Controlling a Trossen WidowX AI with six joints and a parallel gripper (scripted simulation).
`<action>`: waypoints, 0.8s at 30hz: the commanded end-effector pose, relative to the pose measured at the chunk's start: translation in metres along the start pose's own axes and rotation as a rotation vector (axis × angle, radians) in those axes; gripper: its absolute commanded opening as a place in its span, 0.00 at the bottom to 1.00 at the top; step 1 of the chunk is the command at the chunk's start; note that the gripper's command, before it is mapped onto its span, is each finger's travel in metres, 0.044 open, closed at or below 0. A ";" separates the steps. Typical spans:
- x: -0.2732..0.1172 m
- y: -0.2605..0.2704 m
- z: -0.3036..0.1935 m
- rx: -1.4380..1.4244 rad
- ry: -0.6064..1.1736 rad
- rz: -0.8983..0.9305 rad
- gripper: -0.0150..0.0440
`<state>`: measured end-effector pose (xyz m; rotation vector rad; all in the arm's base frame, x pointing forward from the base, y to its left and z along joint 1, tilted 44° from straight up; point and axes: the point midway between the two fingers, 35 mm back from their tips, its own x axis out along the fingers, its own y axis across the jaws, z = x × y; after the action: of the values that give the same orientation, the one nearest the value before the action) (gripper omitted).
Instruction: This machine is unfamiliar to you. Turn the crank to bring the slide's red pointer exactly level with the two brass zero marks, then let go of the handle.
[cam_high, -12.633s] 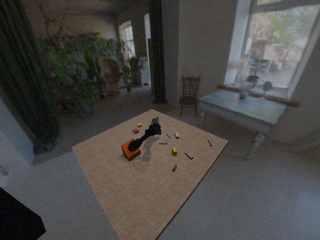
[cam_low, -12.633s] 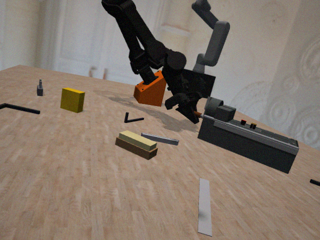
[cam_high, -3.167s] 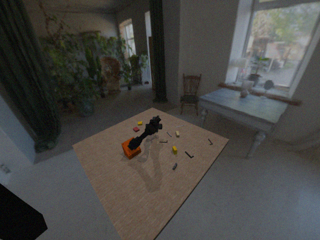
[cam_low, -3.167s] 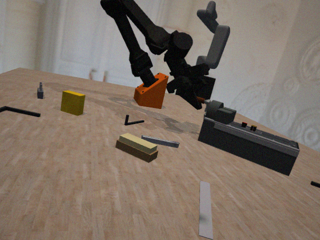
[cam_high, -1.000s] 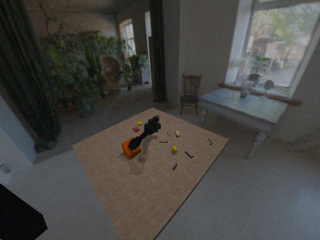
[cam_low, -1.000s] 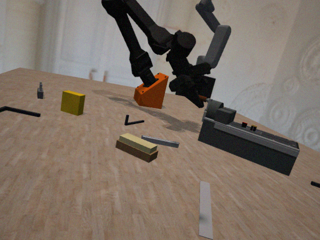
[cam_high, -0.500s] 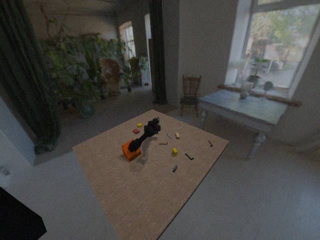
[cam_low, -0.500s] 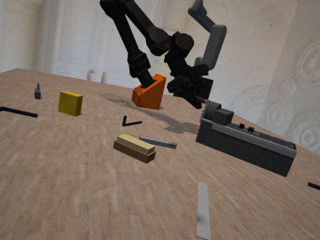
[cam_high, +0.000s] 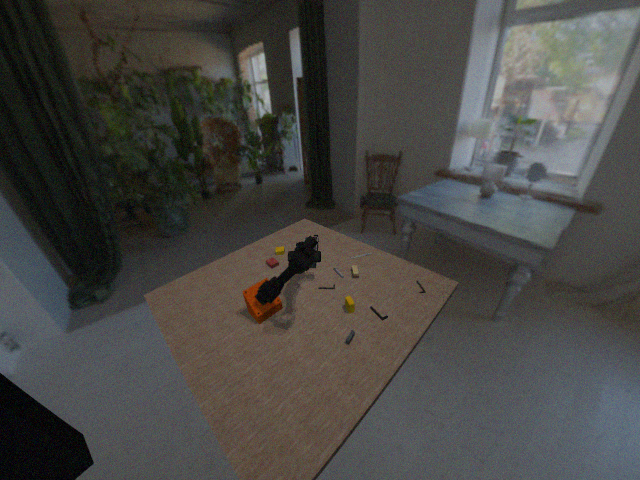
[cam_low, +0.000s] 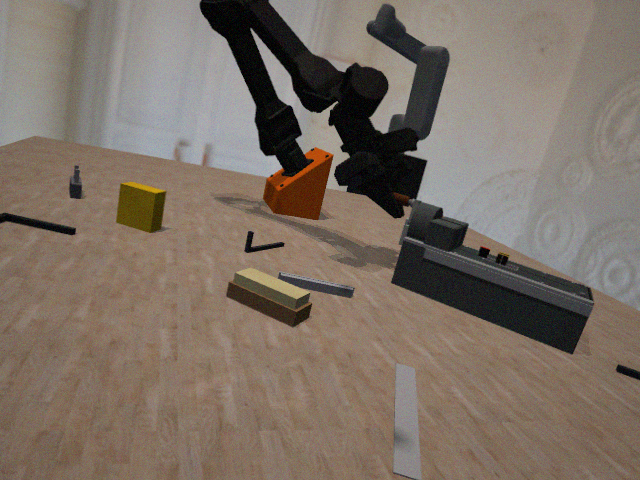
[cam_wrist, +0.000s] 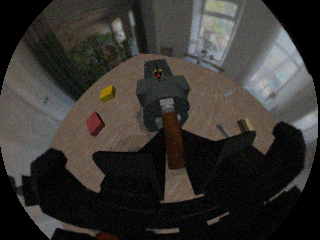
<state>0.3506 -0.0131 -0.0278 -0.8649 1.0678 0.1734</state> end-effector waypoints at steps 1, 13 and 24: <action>0.000 0.009 -0.001 -0.012 -0.003 0.024 0.25; 0.000 0.000 0.000 0.000 0.000 0.000 0.25; 0.000 0.000 0.000 0.000 0.000 0.000 0.57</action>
<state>0.3502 -0.0128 -0.0283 -0.8648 1.0679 0.1741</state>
